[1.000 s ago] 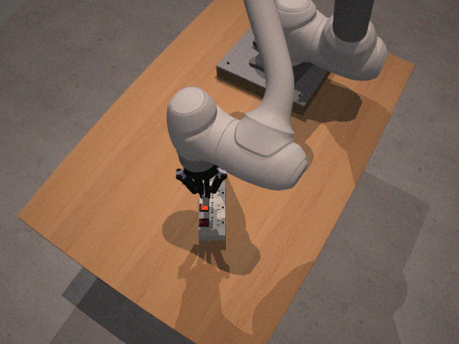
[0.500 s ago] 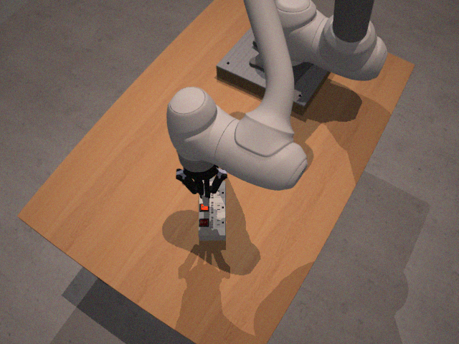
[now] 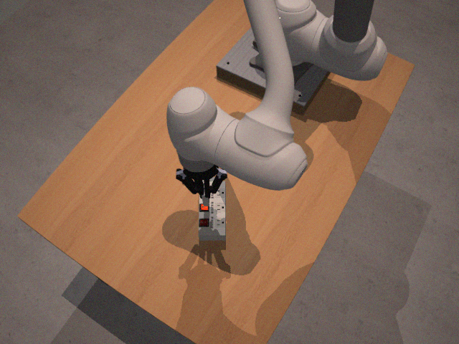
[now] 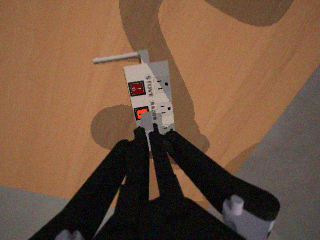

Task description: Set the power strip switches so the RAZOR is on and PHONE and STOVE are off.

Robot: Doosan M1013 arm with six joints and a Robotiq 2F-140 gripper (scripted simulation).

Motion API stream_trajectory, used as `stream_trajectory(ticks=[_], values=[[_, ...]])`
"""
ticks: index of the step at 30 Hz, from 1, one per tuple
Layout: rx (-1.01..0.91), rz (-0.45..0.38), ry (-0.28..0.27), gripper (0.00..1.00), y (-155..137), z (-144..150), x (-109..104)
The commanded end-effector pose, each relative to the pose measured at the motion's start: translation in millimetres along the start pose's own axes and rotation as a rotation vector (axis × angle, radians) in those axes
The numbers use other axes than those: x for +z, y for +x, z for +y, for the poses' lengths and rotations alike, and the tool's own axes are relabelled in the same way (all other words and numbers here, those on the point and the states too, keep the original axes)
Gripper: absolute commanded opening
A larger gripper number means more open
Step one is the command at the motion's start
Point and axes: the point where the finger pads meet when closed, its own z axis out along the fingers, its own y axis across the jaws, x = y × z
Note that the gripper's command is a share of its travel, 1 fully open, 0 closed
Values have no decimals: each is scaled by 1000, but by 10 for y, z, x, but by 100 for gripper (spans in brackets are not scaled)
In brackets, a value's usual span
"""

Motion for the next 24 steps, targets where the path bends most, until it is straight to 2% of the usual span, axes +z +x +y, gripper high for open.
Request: stream_trajectory(ticks=[1,2,11,24], values=[[1,-2,1,0,-9,15,-39],[1,-2,1,100,-9,15,-39],[1,-2,1,100,-9,15,-133],[1,-2,1,100,-8,15,-736]])
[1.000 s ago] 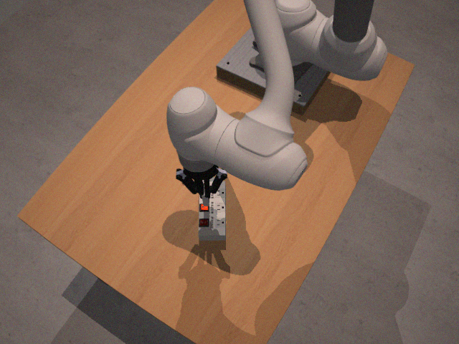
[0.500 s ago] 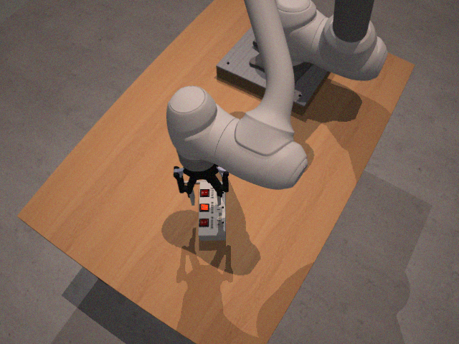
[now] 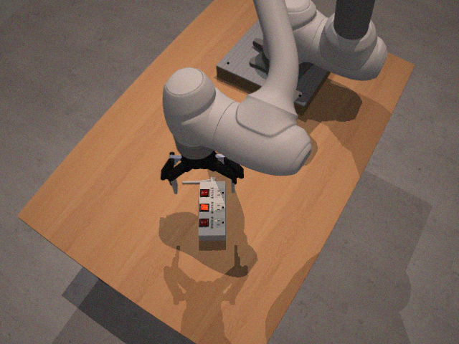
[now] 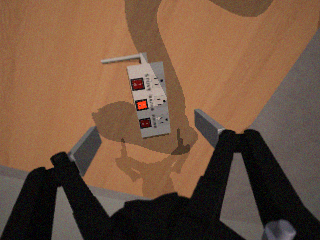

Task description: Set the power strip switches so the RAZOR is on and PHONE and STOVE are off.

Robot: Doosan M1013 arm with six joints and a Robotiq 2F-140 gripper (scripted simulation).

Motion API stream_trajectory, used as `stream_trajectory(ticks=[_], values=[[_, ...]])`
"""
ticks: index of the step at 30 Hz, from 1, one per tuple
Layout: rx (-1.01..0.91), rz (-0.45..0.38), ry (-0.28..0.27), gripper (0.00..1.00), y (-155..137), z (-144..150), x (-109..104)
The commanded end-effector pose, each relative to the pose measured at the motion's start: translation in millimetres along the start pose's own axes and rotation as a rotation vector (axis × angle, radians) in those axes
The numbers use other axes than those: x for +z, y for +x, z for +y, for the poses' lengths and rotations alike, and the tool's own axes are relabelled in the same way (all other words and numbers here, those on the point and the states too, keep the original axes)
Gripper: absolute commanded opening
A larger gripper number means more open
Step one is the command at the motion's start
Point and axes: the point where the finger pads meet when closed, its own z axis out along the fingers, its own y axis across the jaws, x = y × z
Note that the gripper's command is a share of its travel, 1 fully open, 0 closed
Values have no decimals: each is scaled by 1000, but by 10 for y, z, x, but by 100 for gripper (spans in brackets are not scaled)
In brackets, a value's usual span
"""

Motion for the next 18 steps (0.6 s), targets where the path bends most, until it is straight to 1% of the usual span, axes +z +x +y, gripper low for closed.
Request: stream_trajectory(ticks=[1,8,18], values=[[2,-1,2,100,-2,7,-178],[2,-1,2,100,-2,7,-315],[2,-1,2,100,-2,7,-322]])
